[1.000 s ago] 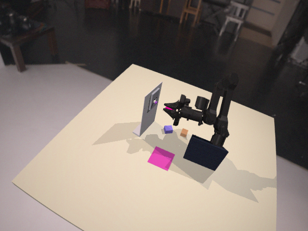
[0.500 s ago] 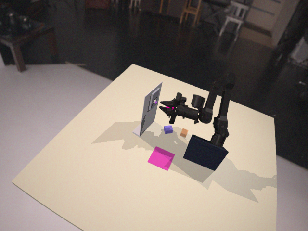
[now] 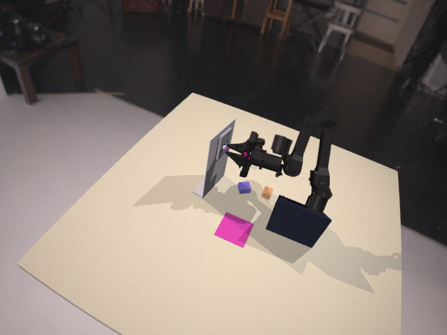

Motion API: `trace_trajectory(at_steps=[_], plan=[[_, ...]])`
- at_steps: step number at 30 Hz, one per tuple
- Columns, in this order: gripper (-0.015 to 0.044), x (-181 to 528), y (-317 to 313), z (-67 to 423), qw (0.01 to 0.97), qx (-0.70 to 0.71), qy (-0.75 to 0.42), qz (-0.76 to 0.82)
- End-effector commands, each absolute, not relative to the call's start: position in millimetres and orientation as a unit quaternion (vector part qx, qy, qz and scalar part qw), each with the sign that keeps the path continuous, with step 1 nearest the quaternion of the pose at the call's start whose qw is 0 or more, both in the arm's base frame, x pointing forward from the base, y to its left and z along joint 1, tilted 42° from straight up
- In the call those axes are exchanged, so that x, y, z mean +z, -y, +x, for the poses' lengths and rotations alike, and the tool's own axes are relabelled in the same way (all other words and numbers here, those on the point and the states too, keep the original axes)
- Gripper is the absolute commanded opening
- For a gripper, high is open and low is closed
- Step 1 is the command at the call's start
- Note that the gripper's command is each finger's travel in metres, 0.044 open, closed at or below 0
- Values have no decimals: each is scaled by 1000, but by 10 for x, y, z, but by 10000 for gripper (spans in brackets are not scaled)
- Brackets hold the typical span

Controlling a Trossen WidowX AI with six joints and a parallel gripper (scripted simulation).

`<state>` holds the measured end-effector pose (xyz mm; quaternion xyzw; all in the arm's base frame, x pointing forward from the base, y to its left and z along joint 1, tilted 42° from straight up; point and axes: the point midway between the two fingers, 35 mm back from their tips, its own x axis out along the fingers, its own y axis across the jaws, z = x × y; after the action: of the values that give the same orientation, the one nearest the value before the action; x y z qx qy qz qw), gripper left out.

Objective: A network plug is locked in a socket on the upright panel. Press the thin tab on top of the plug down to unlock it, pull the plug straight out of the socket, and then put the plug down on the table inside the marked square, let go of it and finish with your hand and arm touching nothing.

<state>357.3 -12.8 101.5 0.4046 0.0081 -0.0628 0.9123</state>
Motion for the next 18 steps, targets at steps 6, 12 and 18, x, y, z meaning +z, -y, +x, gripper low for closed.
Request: trace_trajectory(at_steps=[6,12,18], plan=[[136,1036,144,3649,911,-59,-5,409],[96,1036,144,3649,911,-59,-5,409],[56,1036,144,3649,911,-59,-5,409]])
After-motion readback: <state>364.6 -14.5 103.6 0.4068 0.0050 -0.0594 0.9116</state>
